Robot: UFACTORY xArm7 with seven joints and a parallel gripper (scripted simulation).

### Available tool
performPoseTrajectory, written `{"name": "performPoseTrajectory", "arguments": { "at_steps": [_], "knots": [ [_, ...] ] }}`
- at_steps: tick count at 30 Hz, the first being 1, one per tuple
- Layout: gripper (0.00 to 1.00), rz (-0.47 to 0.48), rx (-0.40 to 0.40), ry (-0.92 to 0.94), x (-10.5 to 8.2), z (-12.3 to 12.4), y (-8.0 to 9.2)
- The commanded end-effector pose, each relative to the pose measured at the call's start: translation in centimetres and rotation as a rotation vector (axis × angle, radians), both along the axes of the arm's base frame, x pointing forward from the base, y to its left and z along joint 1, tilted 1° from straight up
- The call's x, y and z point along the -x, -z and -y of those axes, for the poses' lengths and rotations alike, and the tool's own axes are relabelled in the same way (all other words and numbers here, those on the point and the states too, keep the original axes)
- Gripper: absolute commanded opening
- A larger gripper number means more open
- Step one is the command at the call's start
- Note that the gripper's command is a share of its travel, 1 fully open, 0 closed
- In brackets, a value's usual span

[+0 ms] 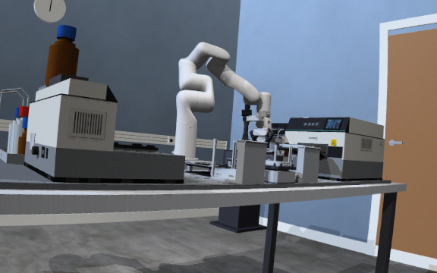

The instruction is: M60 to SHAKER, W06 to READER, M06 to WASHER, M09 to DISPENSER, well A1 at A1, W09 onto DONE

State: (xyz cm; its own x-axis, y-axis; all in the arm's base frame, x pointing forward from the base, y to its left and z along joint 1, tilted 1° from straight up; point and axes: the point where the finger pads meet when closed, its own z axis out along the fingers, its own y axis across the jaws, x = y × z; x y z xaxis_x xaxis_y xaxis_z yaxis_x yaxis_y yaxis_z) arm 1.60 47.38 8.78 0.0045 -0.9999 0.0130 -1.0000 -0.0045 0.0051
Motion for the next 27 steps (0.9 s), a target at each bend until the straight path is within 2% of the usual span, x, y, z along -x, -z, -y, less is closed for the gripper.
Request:
{"name": "performPoseTrajectory", "arguments": {
  "at_steps": [1, 27],
  "knots": [
    [1.0, 0.0, -0.004, 0.0, -0.03, -0.12, -0.13],
    [1.0, 0.0, -0.003, 0.0, -0.03, -0.1, 0.59]
  ]
}}
